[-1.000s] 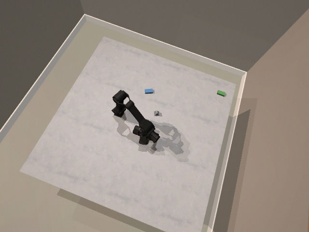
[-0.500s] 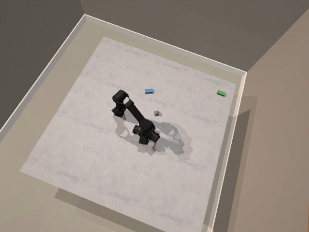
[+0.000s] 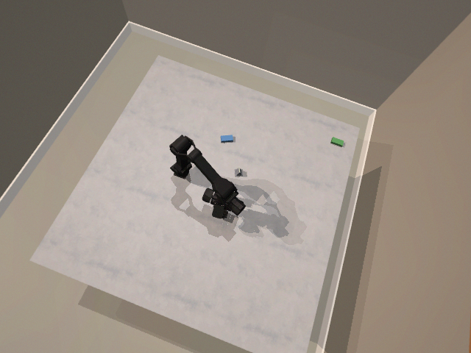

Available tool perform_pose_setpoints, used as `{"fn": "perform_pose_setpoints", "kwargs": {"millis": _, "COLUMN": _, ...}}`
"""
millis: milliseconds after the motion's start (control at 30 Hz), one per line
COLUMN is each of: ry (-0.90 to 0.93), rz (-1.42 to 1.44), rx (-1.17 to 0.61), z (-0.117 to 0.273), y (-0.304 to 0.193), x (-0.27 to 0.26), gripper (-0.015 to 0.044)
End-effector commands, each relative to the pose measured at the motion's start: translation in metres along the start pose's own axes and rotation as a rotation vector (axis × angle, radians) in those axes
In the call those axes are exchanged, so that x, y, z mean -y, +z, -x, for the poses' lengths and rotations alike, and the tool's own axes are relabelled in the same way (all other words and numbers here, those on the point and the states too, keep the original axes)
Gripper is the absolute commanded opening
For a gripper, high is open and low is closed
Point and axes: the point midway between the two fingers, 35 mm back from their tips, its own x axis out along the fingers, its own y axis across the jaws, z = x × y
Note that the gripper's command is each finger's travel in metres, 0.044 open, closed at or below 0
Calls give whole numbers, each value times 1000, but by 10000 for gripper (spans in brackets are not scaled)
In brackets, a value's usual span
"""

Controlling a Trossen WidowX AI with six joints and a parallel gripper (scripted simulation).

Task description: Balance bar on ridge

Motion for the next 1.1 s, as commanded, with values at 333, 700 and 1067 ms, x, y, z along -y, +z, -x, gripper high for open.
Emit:
{"fn": "perform_pose_setpoints", "kwargs": {"millis": 333, "ry": 6, "rz": -3, "rx": 6, "z": 39, "y": 0, "x": 2, "gripper": 0}}
{"fn": "perform_pose_setpoints", "kwargs": {"millis": 700, "ry": 6, "rz": -134, "rx": 3, "z": 46, "y": -21, "x": -5, "gripper": 0}}
{"fn": "perform_pose_setpoints", "kwargs": {"millis": 1067, "ry": 7, "rz": -394, "rx": -2, "z": 47, "y": -63, "x": -14, "gripper": 0}}
